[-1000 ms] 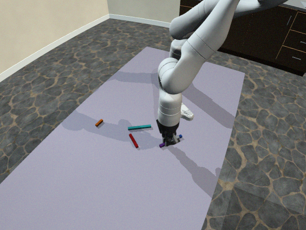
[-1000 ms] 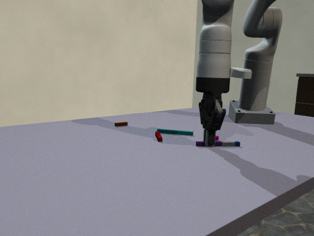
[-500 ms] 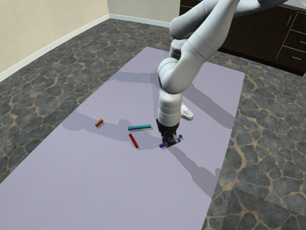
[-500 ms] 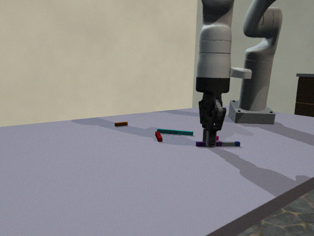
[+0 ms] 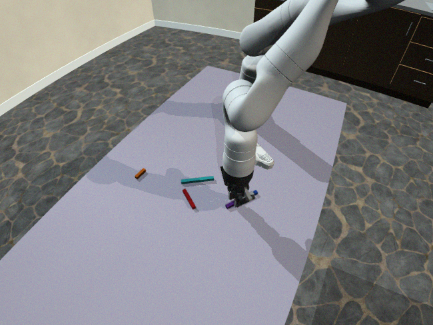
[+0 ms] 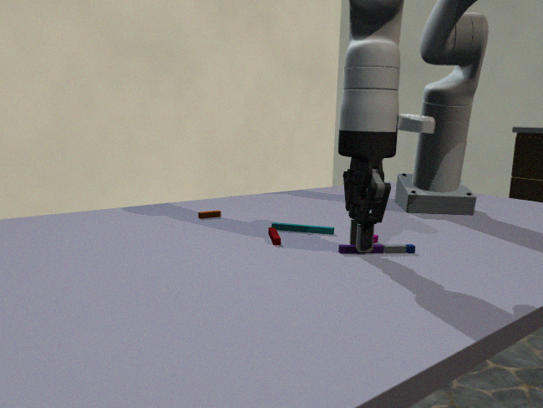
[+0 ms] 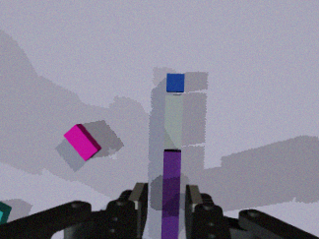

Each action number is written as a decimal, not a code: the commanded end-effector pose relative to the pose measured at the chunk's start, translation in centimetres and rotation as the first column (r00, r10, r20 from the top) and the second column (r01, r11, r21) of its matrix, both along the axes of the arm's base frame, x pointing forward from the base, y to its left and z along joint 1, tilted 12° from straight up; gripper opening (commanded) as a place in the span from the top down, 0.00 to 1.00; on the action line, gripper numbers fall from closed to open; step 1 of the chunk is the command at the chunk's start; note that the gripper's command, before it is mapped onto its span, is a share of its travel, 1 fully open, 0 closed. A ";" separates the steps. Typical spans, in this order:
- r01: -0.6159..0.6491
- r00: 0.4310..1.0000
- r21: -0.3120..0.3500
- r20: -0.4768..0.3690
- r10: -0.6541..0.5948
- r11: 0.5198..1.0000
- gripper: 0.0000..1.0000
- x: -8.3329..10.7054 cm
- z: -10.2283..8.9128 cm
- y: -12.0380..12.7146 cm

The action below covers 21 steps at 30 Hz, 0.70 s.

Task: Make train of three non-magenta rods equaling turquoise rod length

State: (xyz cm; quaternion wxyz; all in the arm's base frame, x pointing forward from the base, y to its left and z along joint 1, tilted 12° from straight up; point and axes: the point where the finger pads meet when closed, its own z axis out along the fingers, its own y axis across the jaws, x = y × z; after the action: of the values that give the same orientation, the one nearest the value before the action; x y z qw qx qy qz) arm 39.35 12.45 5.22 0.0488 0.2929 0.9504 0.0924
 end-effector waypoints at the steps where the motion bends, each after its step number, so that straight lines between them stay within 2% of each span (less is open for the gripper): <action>1: -0.002 1.000 0.005 0.006 0.002 1.000 0.76 0.0 0.9 0.1; 4: -0.002 1.000 0.005 0.006 0.002 1.000 0.76 0.0 1.3 0.0; 16: -0.002 1.000 0.005 0.006 0.002 1.000 0.76 -0.9 7.2 -0.9; 21: -0.002 1.000 0.005 0.006 0.002 1.000 0.76 -1.1 8.0 -1.0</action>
State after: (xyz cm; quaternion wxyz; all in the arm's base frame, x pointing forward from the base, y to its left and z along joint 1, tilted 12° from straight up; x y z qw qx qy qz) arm 38.22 10.66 12.64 0.0485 0.2988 0.9490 0.0882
